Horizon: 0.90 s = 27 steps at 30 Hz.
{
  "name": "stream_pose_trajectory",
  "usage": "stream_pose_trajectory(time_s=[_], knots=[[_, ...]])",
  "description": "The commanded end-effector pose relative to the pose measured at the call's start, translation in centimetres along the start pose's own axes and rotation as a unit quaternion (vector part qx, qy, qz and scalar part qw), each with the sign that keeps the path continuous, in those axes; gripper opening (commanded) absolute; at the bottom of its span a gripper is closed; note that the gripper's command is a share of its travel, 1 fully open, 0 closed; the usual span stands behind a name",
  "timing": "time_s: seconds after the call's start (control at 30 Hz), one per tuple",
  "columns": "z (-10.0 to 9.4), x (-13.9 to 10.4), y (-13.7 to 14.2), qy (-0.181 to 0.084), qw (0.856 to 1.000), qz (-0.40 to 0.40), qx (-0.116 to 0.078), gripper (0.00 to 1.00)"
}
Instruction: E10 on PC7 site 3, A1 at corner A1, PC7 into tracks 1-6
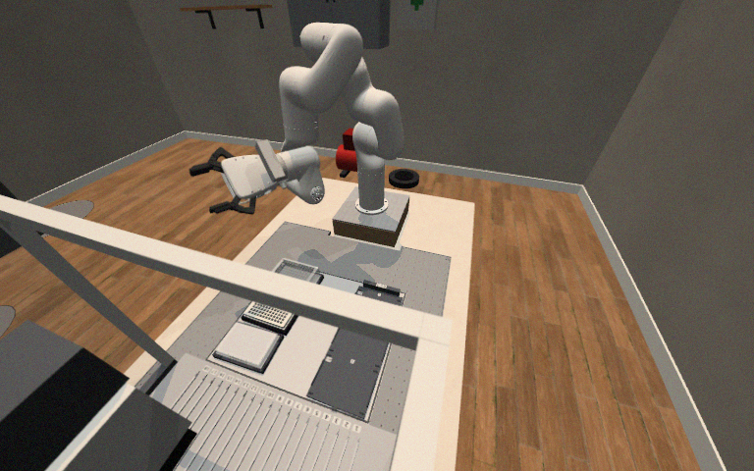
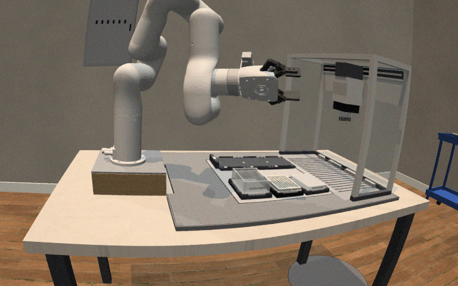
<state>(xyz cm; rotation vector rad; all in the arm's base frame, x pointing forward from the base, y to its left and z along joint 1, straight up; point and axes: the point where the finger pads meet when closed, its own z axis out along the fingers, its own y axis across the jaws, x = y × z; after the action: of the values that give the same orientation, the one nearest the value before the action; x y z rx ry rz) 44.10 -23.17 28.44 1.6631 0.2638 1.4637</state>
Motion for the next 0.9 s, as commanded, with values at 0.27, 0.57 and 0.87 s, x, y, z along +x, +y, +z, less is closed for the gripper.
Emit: stream_pose_trajectory(time_s=[0.27,0.57,0.87], knots=[[0.0,0.1,0.1,0.001,1.000,0.000,-0.001,1.00],[0.4,0.2,-0.3,-0.006,1.000,0.007,0.012,1.00],[3.2,0.6,-3.5,-0.047,0.995,0.044,0.080,1.00]])
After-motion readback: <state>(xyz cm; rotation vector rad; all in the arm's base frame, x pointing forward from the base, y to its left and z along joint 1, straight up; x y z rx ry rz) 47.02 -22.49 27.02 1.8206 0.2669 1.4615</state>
